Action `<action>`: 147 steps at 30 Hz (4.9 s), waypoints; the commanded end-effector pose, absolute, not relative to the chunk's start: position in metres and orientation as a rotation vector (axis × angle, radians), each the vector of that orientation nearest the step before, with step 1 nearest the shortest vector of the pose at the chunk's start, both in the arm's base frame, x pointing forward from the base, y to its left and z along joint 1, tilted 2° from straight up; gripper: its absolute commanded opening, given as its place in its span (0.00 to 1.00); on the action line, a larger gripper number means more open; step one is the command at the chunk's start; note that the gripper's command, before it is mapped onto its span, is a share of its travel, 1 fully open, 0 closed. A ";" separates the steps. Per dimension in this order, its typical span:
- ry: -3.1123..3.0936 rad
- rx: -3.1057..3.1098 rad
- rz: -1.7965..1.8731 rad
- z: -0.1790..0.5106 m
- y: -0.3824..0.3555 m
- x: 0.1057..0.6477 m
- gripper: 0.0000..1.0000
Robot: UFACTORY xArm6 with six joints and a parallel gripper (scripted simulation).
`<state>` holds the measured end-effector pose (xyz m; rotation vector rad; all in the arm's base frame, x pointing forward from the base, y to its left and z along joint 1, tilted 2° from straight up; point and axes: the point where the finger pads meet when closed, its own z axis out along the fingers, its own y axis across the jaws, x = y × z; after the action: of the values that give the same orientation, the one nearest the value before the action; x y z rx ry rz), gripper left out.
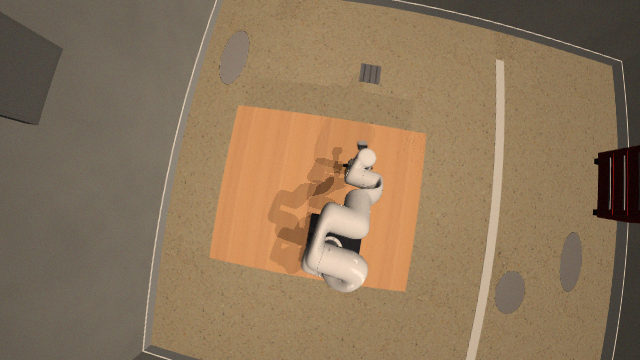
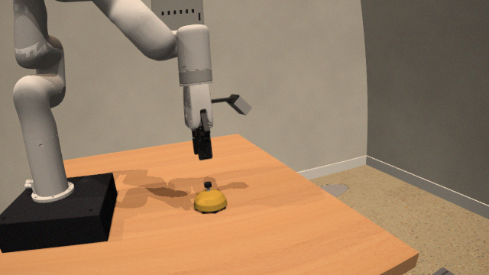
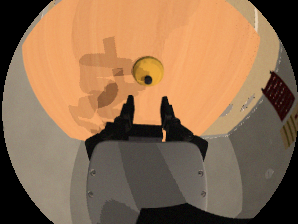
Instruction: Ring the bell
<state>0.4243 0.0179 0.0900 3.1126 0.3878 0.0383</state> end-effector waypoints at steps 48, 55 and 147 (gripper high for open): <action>0.389 3.112 0.044 0.089 0.018 0.426 0.00; 0.389 3.112 0.044 0.083 0.018 0.426 0.00; 0.389 3.112 0.044 0.018 0.018 0.430 0.00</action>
<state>0.4288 0.0178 0.0193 3.1125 0.3894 0.0383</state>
